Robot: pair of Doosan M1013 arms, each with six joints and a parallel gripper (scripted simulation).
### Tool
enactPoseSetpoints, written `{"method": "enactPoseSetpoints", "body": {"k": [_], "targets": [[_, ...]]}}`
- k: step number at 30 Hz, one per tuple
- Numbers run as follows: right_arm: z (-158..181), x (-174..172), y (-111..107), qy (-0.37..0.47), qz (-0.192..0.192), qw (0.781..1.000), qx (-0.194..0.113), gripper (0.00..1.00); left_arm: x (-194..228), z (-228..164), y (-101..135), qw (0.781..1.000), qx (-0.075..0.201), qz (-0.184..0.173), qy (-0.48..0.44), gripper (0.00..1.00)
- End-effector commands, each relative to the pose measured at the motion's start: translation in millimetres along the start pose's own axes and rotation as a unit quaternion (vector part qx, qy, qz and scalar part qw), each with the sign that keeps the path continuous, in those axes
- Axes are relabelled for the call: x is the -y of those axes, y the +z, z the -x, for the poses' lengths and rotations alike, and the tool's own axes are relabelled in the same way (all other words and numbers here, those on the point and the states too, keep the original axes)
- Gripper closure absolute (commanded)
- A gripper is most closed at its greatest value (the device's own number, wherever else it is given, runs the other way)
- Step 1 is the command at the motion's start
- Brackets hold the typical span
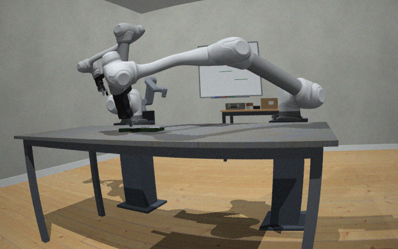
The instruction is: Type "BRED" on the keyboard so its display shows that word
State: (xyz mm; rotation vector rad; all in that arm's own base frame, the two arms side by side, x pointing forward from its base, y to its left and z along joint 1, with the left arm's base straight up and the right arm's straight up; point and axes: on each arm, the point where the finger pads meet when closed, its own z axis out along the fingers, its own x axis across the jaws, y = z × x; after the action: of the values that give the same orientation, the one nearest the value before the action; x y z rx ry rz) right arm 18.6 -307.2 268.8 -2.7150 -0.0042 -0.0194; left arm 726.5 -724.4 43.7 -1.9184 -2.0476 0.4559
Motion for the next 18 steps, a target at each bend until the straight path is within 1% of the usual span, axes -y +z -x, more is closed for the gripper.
{"method": "enactPoseSetpoints", "body": {"k": [1,6,18], "targets": [[-0.2,4.1,1.7,-0.002,-0.005,1.0,-0.004,0.0,0.0,0.1,-7.1,1.0,0.001,0.003,-0.002,1.0],[-0.2,4.1,1.7,-0.002,-0.005,1.0,-0.004,0.0,1.0,4.2,-4.5,1.0,0.0,0.001,-0.002,1.0],[-0.2,4.1,1.7,-0.002,-0.005,1.0,-0.004,0.0,3.2,37.0,-3.9,1.0,0.001,0.0,-0.001,1.0]]}}
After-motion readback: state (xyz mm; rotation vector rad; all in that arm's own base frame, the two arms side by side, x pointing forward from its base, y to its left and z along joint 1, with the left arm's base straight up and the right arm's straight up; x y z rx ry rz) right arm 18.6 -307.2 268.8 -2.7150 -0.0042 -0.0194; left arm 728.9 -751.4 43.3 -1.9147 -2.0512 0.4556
